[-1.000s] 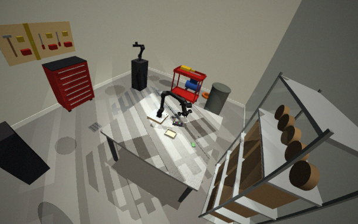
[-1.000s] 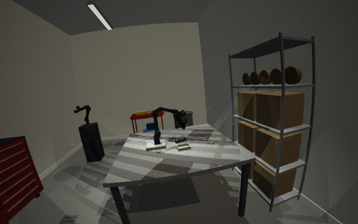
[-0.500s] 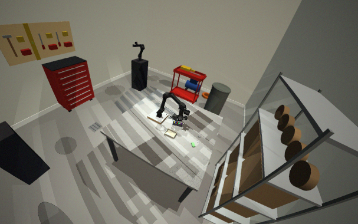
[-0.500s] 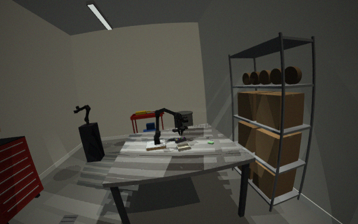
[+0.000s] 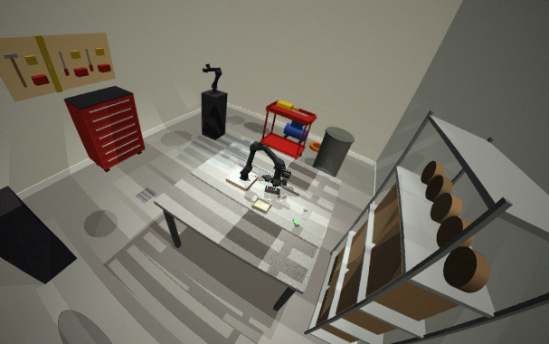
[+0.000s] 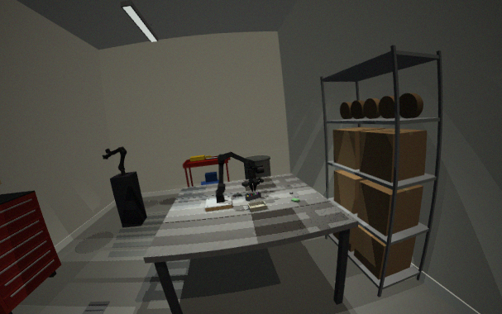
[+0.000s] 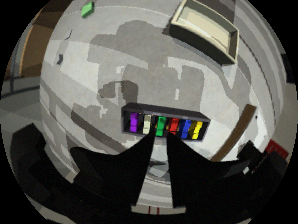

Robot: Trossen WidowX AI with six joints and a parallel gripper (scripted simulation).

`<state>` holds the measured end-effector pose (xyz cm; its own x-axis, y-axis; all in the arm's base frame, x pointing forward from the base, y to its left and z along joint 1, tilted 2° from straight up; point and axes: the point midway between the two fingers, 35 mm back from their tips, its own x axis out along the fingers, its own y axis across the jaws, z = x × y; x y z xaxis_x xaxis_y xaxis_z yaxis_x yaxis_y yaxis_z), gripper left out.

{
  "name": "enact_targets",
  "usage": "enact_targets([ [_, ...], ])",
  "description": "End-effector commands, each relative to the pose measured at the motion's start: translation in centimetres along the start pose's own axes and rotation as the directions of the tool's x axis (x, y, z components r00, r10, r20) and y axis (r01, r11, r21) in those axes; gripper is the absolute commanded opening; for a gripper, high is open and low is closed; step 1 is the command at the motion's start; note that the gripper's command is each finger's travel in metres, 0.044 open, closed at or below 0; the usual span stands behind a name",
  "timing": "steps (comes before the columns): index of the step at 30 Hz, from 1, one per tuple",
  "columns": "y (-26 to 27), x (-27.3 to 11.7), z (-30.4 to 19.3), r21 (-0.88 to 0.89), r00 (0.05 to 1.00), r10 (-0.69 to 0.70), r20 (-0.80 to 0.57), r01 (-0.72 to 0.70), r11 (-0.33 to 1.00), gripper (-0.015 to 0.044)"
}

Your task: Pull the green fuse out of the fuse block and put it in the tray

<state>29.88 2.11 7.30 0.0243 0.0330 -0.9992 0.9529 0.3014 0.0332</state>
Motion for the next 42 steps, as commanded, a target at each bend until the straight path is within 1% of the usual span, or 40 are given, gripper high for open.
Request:
enact_targets([
  [1,0.0,0.5,-0.1,0.006,1.0,-0.003,-0.005,0.003,1.0,0.0072],
  [15,0.0,1.9,-0.2,0.006,1.0,-0.003,-0.005,0.003,1.0,0.0072],
  [29,0.0,2.0,-0.2,0.006,1.0,-0.003,-0.005,0.003,1.0,0.0072],
  [42,-0.1,3.0,-0.2,0.006,1.0,-0.003,-0.005,0.003,1.0,0.0072],
])
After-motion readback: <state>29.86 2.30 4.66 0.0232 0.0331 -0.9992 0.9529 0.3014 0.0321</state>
